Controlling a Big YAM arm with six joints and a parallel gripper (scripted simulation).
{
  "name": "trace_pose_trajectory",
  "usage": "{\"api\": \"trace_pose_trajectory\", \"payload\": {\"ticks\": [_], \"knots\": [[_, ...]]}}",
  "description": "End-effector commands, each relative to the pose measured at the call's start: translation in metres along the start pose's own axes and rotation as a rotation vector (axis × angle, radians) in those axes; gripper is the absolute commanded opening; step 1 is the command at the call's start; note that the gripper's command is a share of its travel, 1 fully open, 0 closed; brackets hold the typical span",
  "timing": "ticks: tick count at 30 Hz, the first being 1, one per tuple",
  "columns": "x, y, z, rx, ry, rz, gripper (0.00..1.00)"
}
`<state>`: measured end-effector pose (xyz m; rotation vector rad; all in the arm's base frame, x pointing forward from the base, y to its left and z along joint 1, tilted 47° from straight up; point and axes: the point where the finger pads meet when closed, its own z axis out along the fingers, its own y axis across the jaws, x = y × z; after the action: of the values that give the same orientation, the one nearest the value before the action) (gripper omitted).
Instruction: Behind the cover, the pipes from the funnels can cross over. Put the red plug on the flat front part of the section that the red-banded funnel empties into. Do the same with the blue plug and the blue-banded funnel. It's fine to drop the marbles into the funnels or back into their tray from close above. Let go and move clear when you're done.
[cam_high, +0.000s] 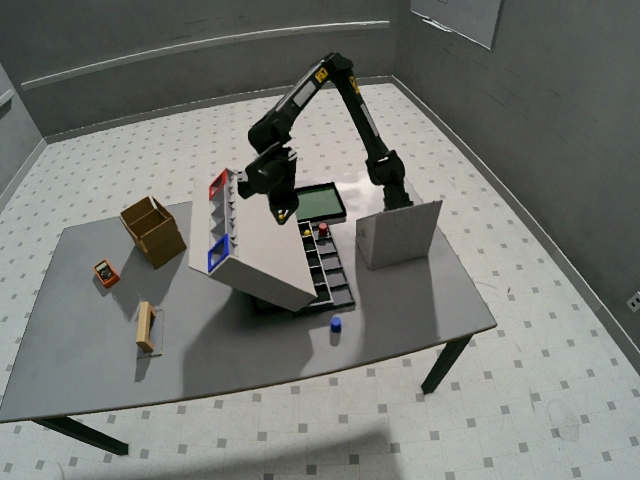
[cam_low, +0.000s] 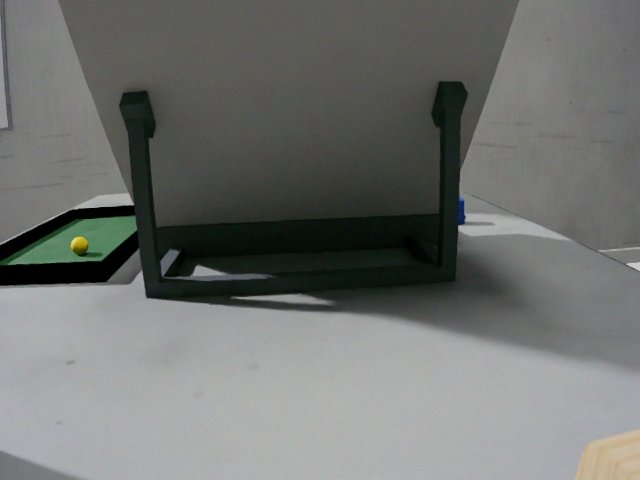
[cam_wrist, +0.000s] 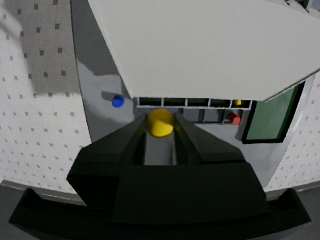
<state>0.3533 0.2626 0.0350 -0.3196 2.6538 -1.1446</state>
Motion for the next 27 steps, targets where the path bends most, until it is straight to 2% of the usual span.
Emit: {"api": "trace_pose_trajectory", "payload": {"ticks": [1, 12, 27], "knots": [[-0.015, 0.012, -0.021, -0.019, -0.028, 0.035, 0.00], [-0.021, 0.033, -0.031, -0.019, -0.035, 0.035, 0.00], [-0.022, 0.036, -0.032, -0.019, -0.037, 0.030, 0.00]]}}
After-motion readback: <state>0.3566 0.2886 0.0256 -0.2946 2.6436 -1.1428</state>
